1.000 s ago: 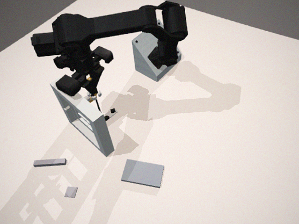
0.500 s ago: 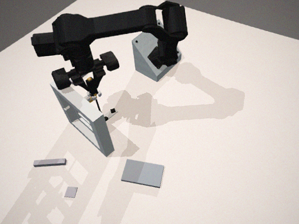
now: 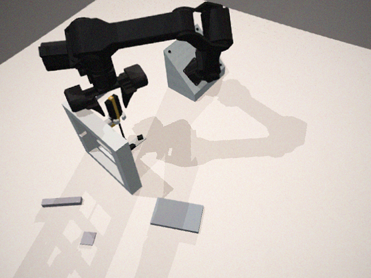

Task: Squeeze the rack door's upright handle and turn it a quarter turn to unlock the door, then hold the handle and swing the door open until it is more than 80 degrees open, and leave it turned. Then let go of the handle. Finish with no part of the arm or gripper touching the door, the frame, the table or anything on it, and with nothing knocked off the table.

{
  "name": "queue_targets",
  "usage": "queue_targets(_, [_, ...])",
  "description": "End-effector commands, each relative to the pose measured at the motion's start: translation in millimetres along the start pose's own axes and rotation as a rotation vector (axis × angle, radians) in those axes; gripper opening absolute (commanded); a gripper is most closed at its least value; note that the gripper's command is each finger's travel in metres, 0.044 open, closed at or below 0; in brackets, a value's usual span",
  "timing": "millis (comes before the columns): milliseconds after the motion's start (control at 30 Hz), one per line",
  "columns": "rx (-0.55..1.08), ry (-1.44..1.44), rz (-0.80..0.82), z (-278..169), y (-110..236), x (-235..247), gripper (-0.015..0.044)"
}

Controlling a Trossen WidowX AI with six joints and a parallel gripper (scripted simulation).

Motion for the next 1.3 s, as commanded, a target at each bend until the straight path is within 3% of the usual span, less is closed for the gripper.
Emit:
queue_targets(0, [0.005,0.093,-0.001,0.1,-0.7,-0.3,0.0281])
queue_targets(1267, [0.005,1.976,0.004,0.1,-0.7,-0.3,0.0281])
Point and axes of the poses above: the point midway between the two fingers, 35 mm back from their tips, its own y axis back along the fingers, its own x axis across the jaws, z = x × y, the point moved 8 cm from there along y, back along the fingers, and after that the axes turned 9 degrees about y, right-handed, at the moved point
